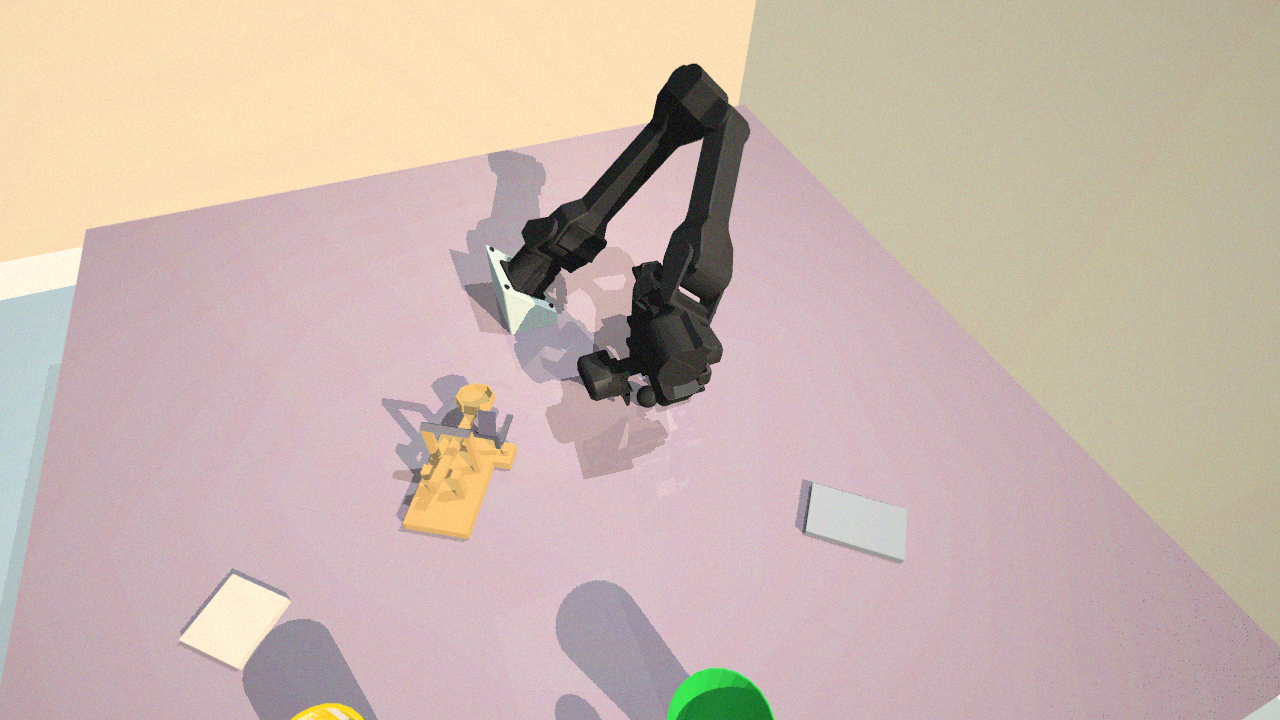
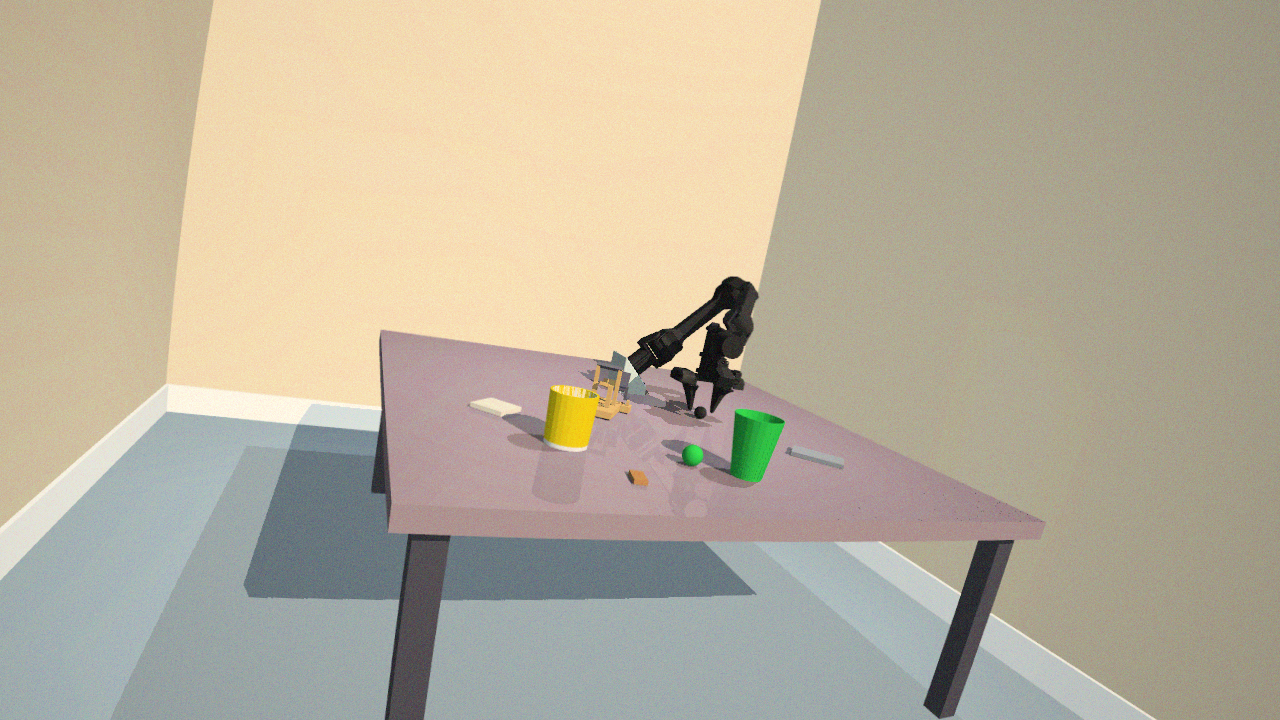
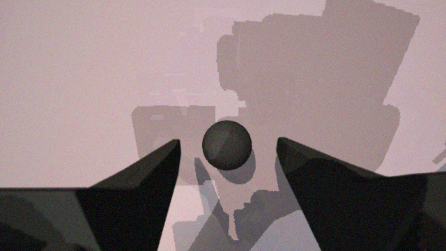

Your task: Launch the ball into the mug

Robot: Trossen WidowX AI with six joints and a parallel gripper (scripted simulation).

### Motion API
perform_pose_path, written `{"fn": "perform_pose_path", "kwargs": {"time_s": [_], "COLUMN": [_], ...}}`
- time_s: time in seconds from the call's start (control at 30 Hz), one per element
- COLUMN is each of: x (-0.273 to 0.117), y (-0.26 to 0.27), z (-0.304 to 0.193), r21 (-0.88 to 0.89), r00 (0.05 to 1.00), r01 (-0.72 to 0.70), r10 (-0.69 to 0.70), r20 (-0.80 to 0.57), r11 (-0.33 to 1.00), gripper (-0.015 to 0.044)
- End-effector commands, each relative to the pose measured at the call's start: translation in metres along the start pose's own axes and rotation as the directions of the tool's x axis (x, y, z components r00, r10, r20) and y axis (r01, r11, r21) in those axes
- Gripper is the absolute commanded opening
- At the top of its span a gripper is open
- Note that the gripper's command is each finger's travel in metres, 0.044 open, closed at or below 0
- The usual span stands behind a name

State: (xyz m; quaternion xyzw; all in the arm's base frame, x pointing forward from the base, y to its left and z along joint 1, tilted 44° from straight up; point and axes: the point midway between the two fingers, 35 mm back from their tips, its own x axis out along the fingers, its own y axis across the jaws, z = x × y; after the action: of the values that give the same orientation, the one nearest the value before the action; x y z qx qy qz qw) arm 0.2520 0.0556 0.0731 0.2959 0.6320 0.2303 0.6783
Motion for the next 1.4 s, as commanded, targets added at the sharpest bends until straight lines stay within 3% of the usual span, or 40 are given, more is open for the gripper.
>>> {"fn": "perform_pose_path", "kwargs": {"time_s": [0.0, 0.13, 0.33, 0.6, 0.73, 1.37], "x": [0.007, 0.011, 0.011, 0.011, 0.003, -0.101], "y": [0.001, 0.001, 0.001, 0.001, 0.001, 0.005], "z": [-0.001, -0.002, -0.002, -0.002, 0.0, 0.0], "r21": [0.005, 0.005, 0.005, 0.005, 0.006, 0.008], "r00": [1.0, 1.0, 1.0, 1.0, 1.0, 1.0], "r01": [-0.006, -0.006, -0.006, -0.006, -0.003, 0.003], "r10": [0.006, 0.007, 0.007, 0.007, 0.003, -0.003], "r20": [-0.004, -0.004, -0.004, -0.004, -0.003, -0.005], "r11": [1.0, 1.0, 1.0, 1.0, 1.0, 1.0], "gripper": [0.03, 0.03, 0.0142, 0.0089, 0.0, 0.0]}}
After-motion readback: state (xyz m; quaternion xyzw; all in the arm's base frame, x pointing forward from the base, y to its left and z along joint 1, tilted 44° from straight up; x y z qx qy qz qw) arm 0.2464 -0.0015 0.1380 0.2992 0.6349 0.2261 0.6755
